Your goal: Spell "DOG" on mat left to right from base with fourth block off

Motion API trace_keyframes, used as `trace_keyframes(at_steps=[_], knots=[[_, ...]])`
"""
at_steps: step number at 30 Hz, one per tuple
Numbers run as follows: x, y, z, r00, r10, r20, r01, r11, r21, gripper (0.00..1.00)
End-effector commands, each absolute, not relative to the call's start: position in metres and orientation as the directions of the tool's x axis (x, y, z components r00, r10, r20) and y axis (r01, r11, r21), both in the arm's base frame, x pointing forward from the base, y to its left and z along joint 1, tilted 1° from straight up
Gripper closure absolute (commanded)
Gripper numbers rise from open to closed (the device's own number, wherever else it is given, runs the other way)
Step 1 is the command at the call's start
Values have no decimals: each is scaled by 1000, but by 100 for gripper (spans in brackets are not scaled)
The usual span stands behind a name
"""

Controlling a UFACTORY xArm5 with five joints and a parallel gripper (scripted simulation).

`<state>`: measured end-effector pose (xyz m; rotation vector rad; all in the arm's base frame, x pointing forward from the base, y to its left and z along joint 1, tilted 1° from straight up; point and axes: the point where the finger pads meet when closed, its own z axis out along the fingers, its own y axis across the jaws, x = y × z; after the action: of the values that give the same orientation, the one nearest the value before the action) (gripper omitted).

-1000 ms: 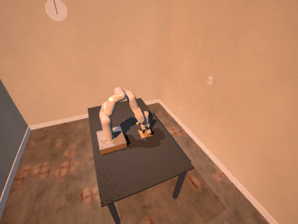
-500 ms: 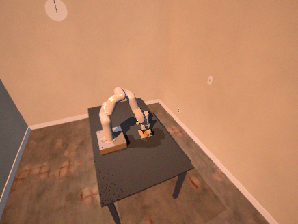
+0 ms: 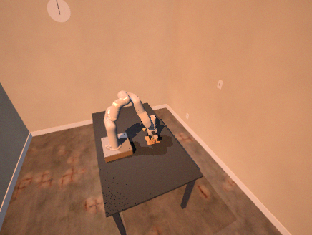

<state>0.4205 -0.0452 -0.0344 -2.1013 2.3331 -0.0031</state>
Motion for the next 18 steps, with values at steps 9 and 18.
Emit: trace_keyframes(at_steps=[9, 18], knots=[[422, -44, 27, -104, -995, 0, -995, 104, -7, 53], [422, -44, 39, -104, -995, 0, -995, 104, -7, 53]])
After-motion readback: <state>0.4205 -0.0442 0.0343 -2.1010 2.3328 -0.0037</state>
